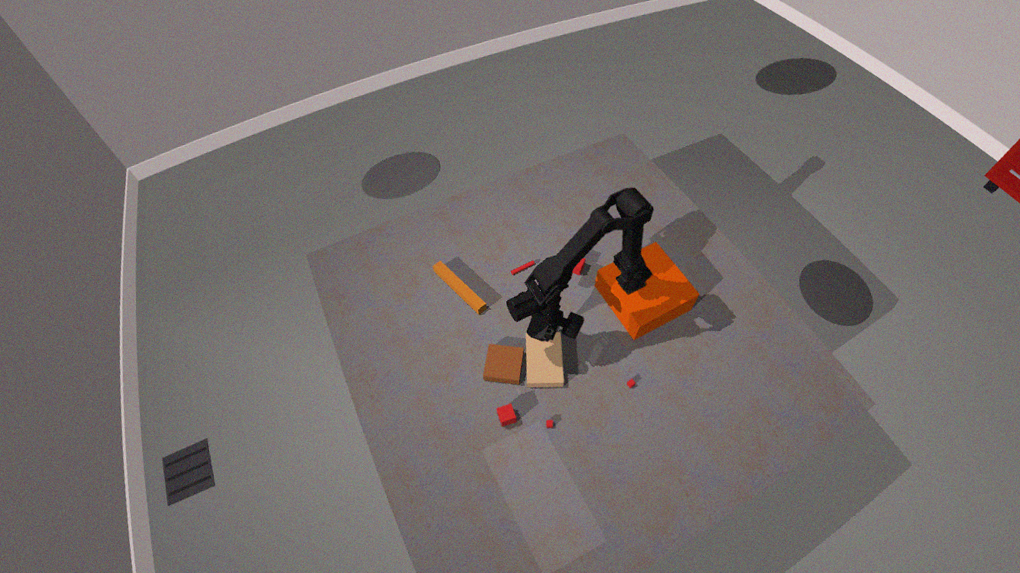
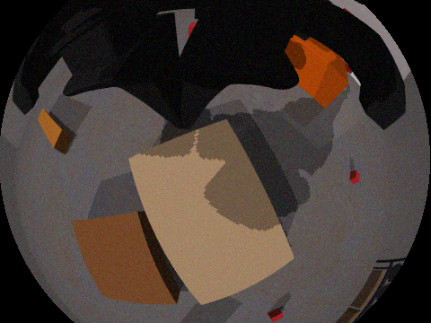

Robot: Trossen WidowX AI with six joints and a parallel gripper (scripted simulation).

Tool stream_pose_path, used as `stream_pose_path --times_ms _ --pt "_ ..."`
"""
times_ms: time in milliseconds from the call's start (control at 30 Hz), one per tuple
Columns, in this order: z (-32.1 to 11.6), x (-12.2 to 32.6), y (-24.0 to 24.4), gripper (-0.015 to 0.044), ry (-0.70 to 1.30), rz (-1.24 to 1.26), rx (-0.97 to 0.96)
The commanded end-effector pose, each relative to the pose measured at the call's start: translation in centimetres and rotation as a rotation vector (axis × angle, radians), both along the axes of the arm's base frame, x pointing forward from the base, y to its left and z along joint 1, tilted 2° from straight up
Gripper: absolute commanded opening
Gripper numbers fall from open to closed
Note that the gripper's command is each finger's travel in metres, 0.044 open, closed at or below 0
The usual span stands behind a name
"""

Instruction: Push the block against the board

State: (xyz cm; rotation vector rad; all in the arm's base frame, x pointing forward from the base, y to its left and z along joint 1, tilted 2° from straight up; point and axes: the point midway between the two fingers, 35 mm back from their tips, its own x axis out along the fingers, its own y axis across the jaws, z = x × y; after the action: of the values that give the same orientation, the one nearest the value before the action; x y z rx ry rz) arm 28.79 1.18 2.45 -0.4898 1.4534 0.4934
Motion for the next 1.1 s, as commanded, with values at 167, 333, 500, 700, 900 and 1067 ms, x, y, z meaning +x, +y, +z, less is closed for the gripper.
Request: stream_pose_path --times_ms 167,333,500,700,900,1067 --pt "0.1 0.5 3.6 0.0 0.006 -0.285 0.014" --pt "0.2 0.5 5.8 0.0 0.01 -0.456 0.025" --pt "0.2 0.4 8.1 0.0 0.014 -0.627 0.036" --pt "0.3 0.0 10.9 0.0 0.019 -0.832 0.05" --pt "0.3 -0.7 13.7 0.0 0.025 -1.037 0.064" --pt "0.3 -0.9 14.4 0.0 0.026 -1.087 0.068"
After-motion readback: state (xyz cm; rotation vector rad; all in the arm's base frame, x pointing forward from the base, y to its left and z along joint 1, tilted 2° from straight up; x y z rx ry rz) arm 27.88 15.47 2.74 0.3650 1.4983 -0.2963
